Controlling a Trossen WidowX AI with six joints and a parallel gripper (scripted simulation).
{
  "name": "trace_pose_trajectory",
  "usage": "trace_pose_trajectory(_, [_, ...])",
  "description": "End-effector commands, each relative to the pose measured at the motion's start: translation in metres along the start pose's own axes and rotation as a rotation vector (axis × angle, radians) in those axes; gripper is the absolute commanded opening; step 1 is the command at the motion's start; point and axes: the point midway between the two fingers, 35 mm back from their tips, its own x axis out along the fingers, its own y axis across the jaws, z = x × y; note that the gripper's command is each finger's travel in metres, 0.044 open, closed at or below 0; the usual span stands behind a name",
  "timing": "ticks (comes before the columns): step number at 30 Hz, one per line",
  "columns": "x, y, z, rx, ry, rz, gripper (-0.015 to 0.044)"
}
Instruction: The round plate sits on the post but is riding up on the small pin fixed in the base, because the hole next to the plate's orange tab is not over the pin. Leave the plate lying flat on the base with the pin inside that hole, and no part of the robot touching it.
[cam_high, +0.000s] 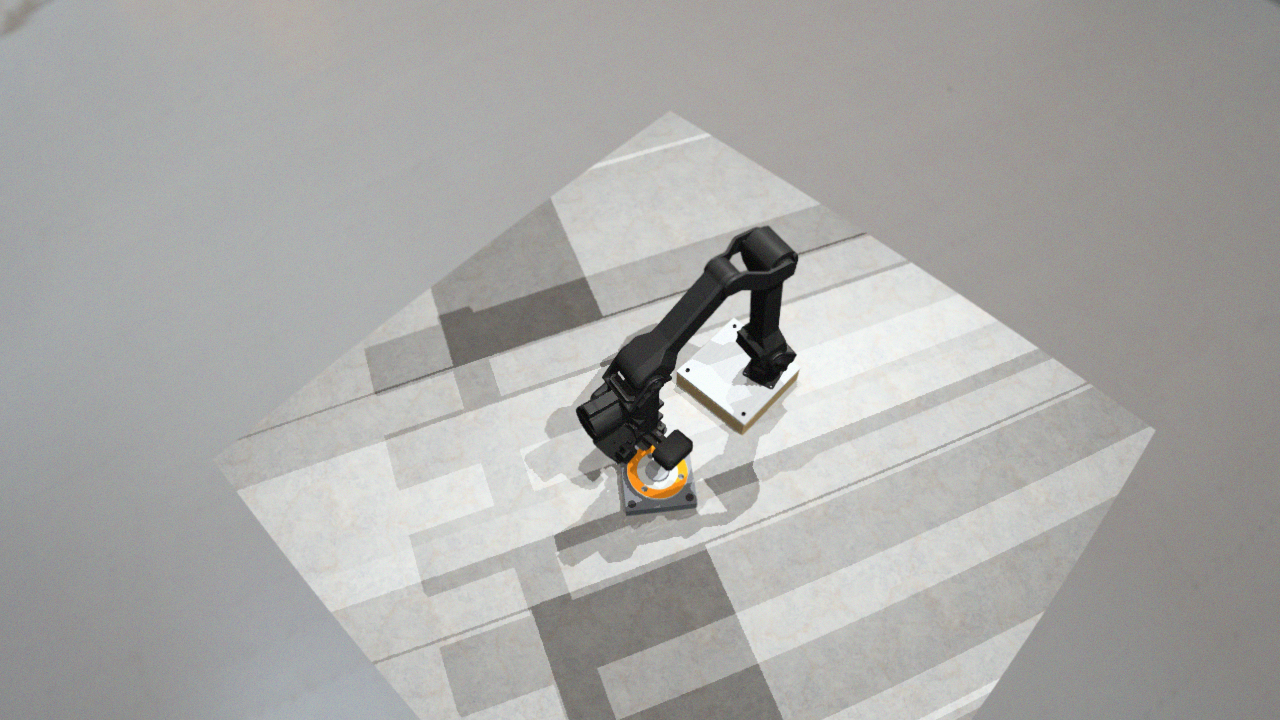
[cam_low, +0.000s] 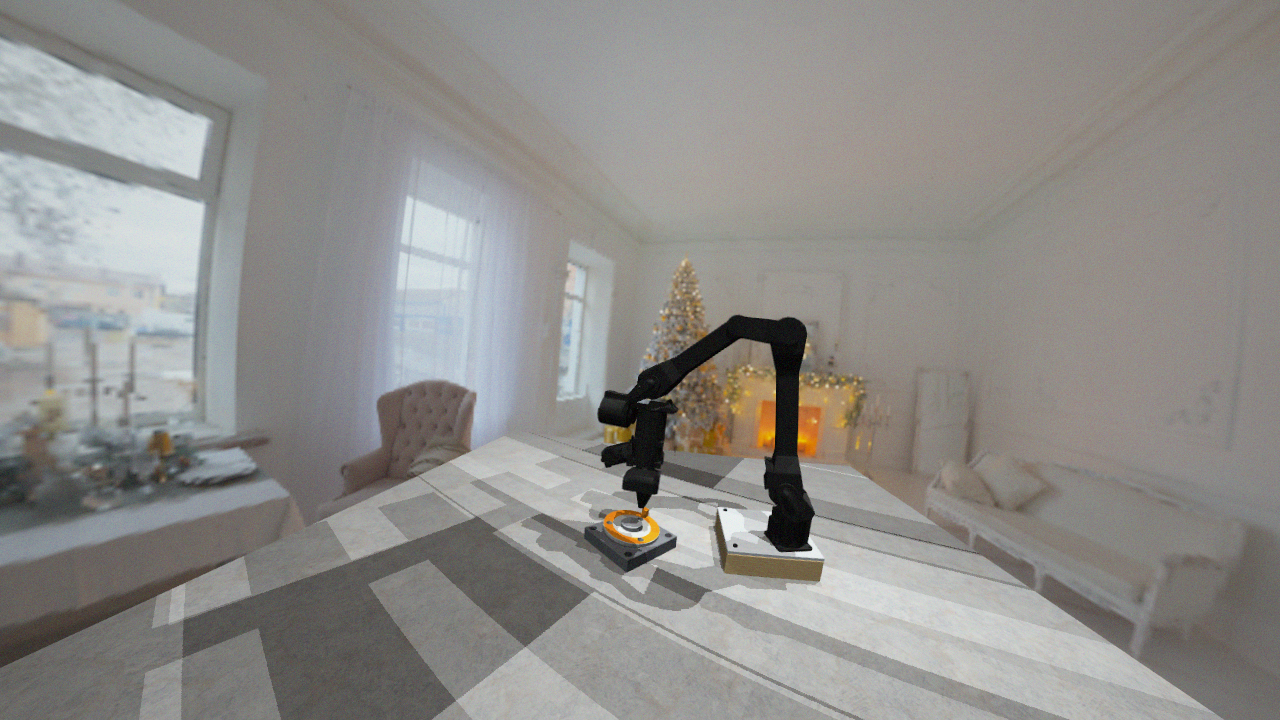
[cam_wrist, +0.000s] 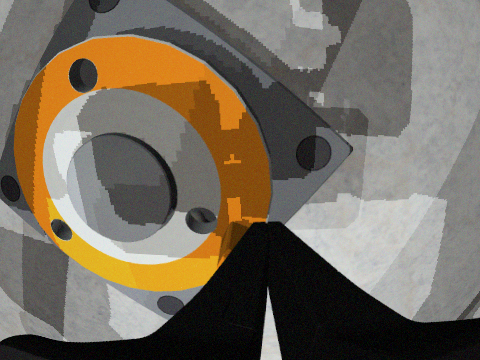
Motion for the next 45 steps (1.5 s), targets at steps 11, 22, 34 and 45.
trace_pose_trajectory(11, [0.004,0.003,-0.009,-0.004,0.023,0.005,0.0000])
trace_pose_trajectory(22, [0.004,0.004,-0.012,-0.004,0.023,0.005,0.0000])
trace_pose_trajectory(34, [-0.010,0.004,-0.011,-0.004,0.023,0.005,0.0000])
trace_pose_trajectory(45, [-0.031,0.004,-0.015,-0.004,0.027,0.003,0.0000])
